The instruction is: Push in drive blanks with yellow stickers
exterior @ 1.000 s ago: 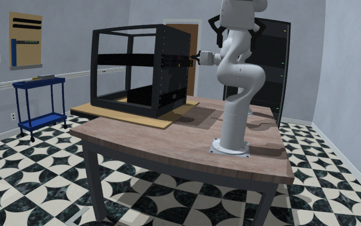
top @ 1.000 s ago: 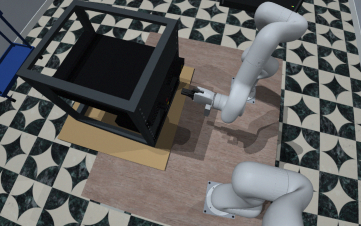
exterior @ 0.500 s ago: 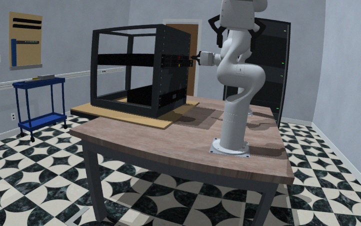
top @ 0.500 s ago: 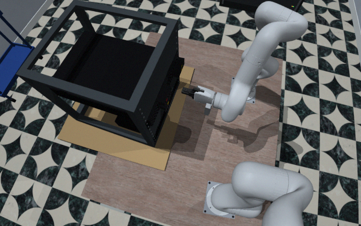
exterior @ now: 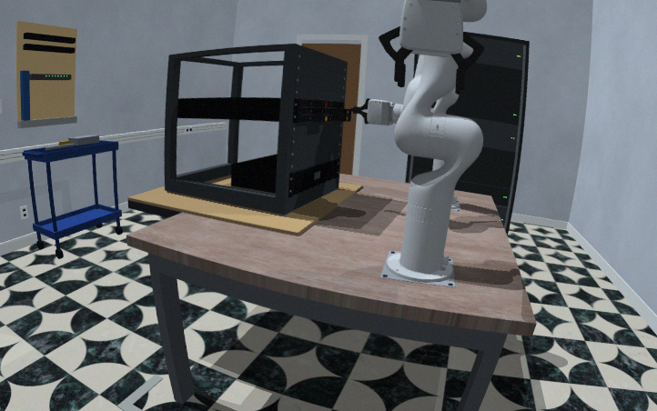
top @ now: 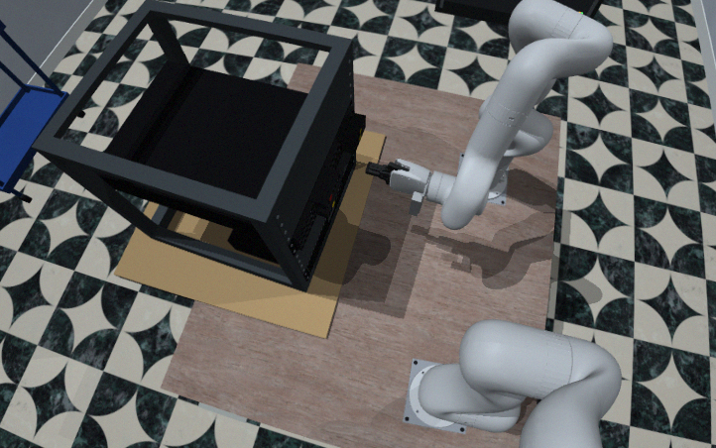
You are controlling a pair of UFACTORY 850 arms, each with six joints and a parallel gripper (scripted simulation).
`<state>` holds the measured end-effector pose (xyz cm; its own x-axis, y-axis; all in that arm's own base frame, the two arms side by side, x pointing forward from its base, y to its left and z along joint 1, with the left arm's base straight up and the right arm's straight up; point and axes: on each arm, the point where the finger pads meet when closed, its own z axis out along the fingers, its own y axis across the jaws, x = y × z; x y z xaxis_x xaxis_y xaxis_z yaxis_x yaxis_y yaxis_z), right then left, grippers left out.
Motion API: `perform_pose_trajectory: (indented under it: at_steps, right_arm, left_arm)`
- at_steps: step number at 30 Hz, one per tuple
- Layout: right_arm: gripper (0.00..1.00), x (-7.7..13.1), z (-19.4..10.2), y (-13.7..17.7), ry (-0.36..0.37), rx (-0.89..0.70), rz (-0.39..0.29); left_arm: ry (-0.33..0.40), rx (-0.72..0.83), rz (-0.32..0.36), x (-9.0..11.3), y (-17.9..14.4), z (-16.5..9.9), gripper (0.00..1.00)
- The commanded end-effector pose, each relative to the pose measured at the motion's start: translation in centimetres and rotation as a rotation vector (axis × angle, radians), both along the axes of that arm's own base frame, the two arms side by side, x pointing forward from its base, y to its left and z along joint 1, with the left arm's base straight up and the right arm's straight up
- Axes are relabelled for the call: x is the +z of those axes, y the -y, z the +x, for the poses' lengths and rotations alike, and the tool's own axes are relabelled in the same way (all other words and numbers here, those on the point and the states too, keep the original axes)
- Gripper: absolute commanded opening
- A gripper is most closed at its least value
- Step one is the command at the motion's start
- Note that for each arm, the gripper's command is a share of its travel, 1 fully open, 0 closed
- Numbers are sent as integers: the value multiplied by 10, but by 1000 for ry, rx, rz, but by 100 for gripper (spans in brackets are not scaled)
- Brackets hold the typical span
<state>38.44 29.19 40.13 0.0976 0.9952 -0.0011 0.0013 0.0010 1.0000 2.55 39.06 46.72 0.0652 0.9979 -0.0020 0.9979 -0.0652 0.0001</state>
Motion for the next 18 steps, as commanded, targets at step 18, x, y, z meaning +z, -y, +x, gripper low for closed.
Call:
perform_pose_trajectory:
  at_steps: [18]
  right_arm:
    - [0,-37,-9,93,4,1,2]
  left_arm:
    - [0,0,2,1,0,0,100]
